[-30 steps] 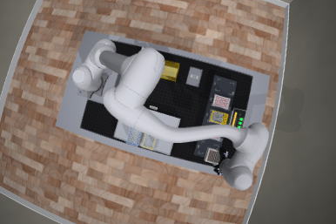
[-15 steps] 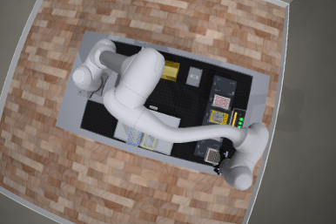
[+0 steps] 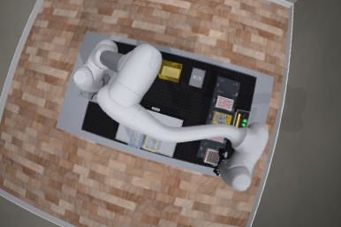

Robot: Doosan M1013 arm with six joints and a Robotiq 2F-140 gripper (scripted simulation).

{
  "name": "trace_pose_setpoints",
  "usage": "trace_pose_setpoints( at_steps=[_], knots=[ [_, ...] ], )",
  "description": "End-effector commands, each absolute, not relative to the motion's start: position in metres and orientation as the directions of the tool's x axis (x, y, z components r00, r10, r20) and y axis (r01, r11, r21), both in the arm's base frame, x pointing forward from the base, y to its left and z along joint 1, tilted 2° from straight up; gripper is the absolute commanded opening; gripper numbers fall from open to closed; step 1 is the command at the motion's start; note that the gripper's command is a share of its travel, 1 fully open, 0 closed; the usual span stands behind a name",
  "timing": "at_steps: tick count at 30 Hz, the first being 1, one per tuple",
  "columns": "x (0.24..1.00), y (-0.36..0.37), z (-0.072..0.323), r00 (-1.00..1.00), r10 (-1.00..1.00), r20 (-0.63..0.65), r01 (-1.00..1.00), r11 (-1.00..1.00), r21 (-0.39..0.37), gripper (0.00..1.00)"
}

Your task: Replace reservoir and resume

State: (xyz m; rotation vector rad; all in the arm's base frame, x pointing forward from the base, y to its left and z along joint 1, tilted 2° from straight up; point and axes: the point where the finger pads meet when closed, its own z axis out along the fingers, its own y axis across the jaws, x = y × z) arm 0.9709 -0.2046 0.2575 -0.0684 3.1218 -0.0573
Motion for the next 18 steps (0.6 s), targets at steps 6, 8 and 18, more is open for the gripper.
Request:
trace_pose_setpoints(
  at_steps=[6, 8, 18],
  knots=[
    [0.953, -0.205, 0.262, -0.999, -0.042, -0.023, -0.041, 0.999, -0.031, 0.0],
    [0.948, -0.205, 0.262, -0.999, -0.042, -0.023, -0.041, 0.999, -0.031, 0.0],
    [0.927, -0.206, 0.262, -0.999, -0.042, -0.023, -0.041, 0.999, -0.031, 0.0]
  ],
)
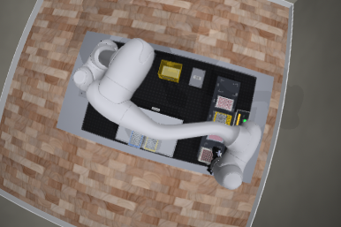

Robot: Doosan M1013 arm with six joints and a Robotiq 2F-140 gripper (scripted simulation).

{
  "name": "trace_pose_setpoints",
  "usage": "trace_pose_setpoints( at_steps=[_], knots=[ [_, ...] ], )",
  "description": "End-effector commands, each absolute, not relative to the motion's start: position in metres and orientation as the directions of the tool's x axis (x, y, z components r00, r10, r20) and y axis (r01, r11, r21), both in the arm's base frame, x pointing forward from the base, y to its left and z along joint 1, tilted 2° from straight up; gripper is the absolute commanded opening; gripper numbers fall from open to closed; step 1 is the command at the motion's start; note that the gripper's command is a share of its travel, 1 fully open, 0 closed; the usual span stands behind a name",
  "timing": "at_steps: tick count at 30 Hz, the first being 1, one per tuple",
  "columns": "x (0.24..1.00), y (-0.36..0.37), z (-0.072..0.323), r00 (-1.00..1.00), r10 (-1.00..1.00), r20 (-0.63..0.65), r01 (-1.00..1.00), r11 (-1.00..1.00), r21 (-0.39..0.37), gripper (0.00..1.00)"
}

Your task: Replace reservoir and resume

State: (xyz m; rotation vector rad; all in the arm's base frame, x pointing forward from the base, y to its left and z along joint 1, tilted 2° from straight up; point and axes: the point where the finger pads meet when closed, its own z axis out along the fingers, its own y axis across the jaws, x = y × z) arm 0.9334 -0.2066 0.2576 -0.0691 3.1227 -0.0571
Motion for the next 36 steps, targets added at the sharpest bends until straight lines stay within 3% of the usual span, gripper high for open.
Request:
trace_pose_setpoints(
  at_steps=[1, 36],
  knots=[
    [0.927, -0.206, 0.262, -0.999, -0.042, -0.023, -0.041, 0.999, -0.031, 0.0],
    [0.855, -0.21, 0.26, -0.999, -0.042, -0.023, -0.041, 0.999, -0.031, 0.0]
  ],
)
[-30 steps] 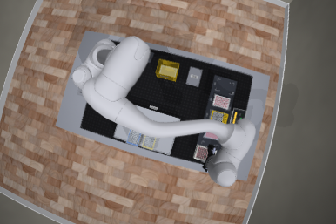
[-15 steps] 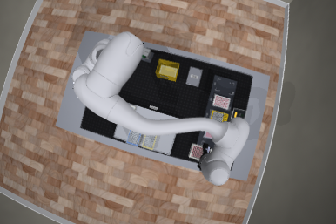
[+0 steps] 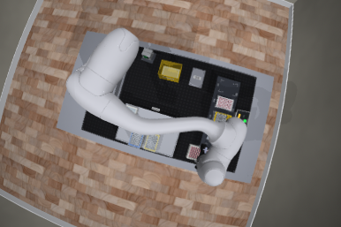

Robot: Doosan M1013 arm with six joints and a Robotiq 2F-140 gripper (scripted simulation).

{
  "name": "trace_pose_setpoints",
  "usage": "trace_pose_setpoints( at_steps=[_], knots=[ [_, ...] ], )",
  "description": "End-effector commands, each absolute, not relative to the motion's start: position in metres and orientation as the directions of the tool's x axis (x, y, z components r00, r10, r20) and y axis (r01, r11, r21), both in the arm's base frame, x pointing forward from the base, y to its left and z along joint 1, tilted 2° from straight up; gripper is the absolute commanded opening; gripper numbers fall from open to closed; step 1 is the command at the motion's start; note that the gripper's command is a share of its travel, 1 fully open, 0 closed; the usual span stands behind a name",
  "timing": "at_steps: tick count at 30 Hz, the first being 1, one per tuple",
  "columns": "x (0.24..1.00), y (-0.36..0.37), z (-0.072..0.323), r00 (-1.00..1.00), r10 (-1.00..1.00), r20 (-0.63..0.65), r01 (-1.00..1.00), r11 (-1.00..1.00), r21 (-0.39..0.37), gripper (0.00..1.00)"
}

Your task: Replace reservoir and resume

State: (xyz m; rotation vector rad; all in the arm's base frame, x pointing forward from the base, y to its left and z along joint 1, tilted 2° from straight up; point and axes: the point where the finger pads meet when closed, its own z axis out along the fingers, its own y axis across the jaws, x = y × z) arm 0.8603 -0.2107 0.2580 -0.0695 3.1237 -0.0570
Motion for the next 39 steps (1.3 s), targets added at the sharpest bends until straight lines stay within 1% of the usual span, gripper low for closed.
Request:
trace_pose_setpoints(
  at_steps=[1, 8, 16, 31, 33, 39],
  knots=[
    [0.853, -0.21, 0.26, -0.999, -0.042, -0.023, -0.041, 0.999, -0.031, 0.0],
    [0.836, -0.211, 0.259, -0.999, -0.042, -0.023, -0.041, 0.999, -0.031, 0.0],
    [0.835, -0.211, 0.259, -0.999, -0.042, -0.023, -0.041, 0.999, -0.031, 0.0],
    [0.835, -0.211, 0.259, -0.942, -0.335, -0.013, -0.335, 0.942, -0.036, 0.0],
    [0.835, -0.211, 0.259, -0.942, -0.335, -0.013, -0.335, 0.942, -0.036, 0.0],
    [0.835, -0.211, 0.259, -0.895, -0.446, -0.009, -0.445, 0.895, -0.037, 0.0]
  ],
)
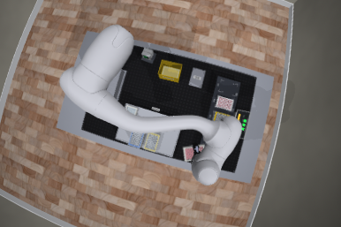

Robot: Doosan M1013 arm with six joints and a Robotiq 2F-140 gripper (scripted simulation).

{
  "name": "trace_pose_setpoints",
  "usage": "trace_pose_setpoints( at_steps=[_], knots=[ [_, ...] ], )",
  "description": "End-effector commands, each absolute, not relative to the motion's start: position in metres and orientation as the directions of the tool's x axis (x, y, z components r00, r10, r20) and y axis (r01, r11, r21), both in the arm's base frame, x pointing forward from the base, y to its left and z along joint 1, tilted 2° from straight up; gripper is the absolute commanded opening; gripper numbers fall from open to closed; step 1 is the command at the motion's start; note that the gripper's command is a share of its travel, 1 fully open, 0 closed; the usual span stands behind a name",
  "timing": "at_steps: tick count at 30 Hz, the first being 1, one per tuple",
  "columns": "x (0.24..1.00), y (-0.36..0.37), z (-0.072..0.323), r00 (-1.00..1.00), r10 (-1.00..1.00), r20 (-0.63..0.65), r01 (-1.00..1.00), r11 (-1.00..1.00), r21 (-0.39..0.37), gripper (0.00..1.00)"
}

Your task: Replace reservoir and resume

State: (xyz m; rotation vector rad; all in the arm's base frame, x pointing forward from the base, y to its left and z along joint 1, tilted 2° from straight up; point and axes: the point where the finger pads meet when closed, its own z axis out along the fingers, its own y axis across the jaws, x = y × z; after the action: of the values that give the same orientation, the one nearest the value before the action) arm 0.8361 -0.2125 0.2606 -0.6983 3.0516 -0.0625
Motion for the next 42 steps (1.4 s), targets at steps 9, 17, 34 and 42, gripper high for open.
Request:
trace_pose_setpoints(
  at_steps=[9, 17, 34, 42],
  knots=[
    [0.8353, -0.2113, 0.2594, -0.801, -0.599, -0.002, -0.598, 0.8, -0.038, 0.0],
    [0.8353, -0.2113, 0.2594, -0.724, -0.69, 0.003, -0.69, 0.723, -0.038, 0.0],
    [0.8353, -0.2113, 0.2594, -0.488, -0.873, 0.014, -0.873, 0.487, -0.036, 0.0],
    [0.8353, -0.2113, 0.2594, -0.342, -0.939, 0.02, -0.939, 0.342, -0.033, 0.0]
  ],
)
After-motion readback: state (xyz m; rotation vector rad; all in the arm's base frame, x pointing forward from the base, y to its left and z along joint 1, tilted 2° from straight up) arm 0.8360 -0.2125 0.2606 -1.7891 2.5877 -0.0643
